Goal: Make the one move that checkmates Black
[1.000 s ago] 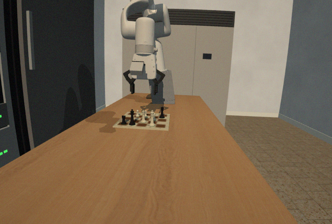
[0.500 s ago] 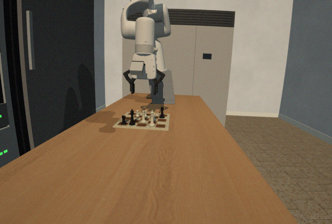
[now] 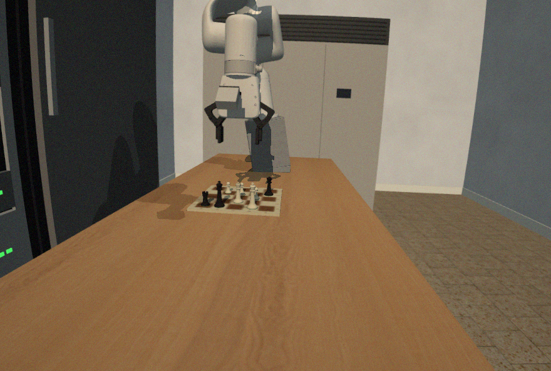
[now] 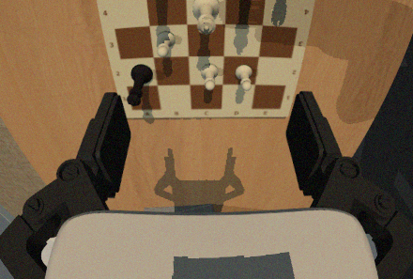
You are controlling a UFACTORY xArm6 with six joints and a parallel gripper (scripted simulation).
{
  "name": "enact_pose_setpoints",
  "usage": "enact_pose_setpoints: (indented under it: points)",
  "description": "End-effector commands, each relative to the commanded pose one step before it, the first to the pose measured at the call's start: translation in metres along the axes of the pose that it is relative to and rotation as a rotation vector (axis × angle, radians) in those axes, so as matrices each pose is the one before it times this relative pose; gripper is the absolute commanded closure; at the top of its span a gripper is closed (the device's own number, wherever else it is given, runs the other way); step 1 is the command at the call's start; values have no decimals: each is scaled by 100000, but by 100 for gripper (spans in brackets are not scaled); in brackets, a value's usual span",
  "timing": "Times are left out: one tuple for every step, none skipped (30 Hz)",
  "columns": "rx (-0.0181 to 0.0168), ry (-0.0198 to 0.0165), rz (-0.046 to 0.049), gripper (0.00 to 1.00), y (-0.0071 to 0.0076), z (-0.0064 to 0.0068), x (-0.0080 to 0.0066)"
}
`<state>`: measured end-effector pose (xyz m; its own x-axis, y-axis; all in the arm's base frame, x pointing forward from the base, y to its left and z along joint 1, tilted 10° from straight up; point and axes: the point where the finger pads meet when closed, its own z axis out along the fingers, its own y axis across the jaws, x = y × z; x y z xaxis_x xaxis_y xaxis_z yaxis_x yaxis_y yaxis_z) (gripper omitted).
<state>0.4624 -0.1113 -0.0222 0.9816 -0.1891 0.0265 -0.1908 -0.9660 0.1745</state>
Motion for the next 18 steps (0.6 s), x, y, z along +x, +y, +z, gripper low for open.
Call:
enact_pose_setpoints:
  points:
    - [17, 335, 25, 0, 18, -1636, 128]
    - [0, 0, 0, 0, 0, 0, 0]
    - [0, 0, 0, 0, 0, 0, 0]
    - [1, 0, 0, 0, 0, -336, 0]
    - [0, 0, 0, 0, 0, -306, 0]
    - [0, 0, 0, 0, 0, -271, 0]
    - [1, 0, 0, 0, 0, -232, 0]
    - [0, 0, 0, 0, 0, -191, 0]
    - [-1, 0, 0, 0, 0, -150, 0]
    - [0, 0, 0, 0, 0, -109, 0]
    - [1, 0, 0, 0, 0, -71, 0]
    - [1, 0, 0, 0, 0, -39, 0]
    - [0, 0, 0, 0, 0, -16, 0]
    - [0, 0, 0, 0, 0, -2, 0]
    - [0, 0, 0, 0, 0, 0, 0]
    - [0, 0, 0, 0, 0, 0, 0]
    - [0, 0, 0, 0, 0, 0, 0]
    - [0, 0, 0, 0, 0, 0, 0]
